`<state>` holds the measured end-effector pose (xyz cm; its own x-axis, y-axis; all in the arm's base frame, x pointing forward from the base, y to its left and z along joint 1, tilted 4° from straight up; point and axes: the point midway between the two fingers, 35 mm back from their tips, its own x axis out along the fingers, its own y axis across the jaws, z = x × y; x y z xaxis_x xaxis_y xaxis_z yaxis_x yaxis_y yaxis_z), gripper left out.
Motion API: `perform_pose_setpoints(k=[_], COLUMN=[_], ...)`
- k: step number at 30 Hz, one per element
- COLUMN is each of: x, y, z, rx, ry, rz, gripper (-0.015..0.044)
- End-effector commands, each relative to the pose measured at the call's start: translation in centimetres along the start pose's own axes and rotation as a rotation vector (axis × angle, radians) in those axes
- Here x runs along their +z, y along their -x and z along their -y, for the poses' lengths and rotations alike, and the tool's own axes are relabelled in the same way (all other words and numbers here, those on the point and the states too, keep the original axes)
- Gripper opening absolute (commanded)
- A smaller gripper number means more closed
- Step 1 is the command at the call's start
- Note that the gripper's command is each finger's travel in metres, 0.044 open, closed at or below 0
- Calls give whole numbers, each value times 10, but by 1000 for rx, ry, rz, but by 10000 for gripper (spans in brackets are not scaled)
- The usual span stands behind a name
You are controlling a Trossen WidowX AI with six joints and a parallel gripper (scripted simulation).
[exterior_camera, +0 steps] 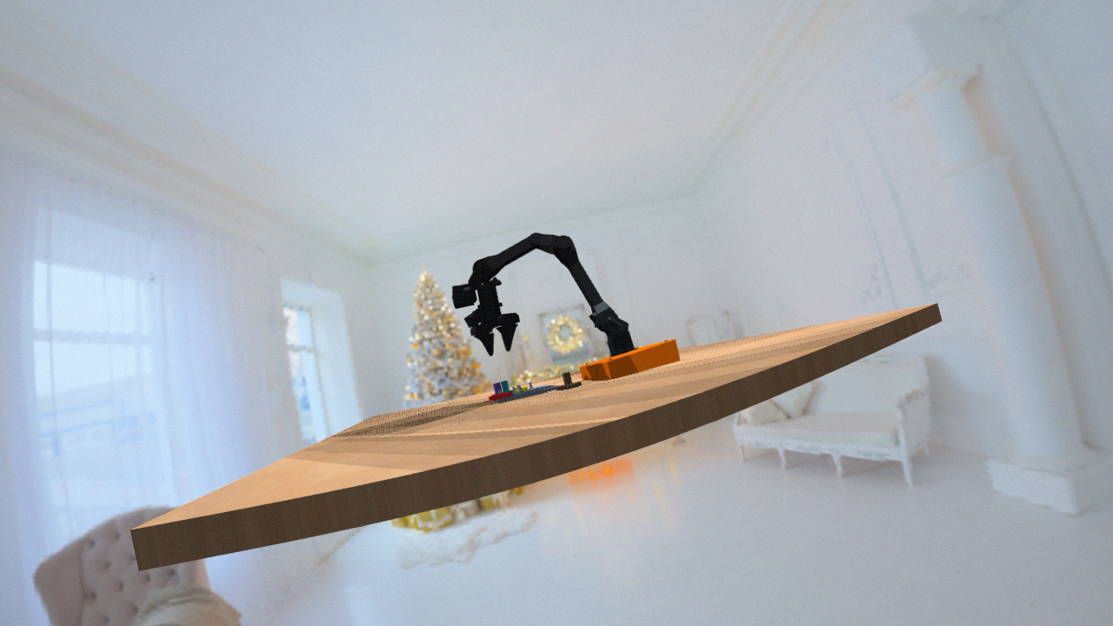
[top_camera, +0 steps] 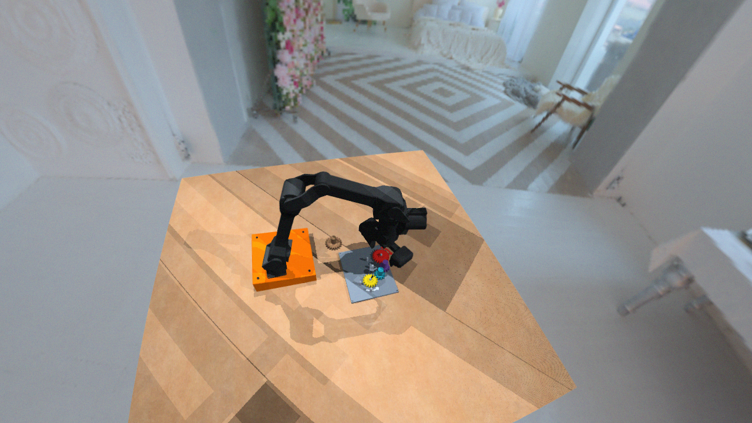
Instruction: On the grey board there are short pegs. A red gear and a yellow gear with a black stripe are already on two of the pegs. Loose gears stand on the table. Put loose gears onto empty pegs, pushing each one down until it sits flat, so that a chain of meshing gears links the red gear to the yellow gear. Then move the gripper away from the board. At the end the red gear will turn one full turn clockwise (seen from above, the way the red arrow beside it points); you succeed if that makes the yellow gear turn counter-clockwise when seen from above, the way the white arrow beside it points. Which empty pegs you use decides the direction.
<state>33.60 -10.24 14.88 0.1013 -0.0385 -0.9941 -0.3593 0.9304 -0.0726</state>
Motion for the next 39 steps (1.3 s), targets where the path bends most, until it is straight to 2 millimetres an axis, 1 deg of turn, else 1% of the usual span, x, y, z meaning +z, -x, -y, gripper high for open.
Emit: perform_pose_setpoints(k=[1,7,9,10,12,16,18,21,23,26,28,31,32,33,39], x=[0,1,7,11,24,44,50,54,52,43,34,15,9,5,4], y=[0,0,1,2,4,10,14,20,24,31,36,44,46,47,47], z=[0,-2,-11,-20,-45,-104,-136,-185,-217,-263,-293,-334,-345,-351,-354], rx=[1,1,2,2,3,13,20,28,32,36,38,40,40,40,40], ry=[0,0,3,5,11,16,13,10,7,4,2,-1,-2,-3,-3], rz=[-1,-1,2,4,10,16,14,10,7,4,2,-1,-1,-1,-1], gripper=[440,440,440,440,440,440,440,440,440,440,440,440,440,440,440])
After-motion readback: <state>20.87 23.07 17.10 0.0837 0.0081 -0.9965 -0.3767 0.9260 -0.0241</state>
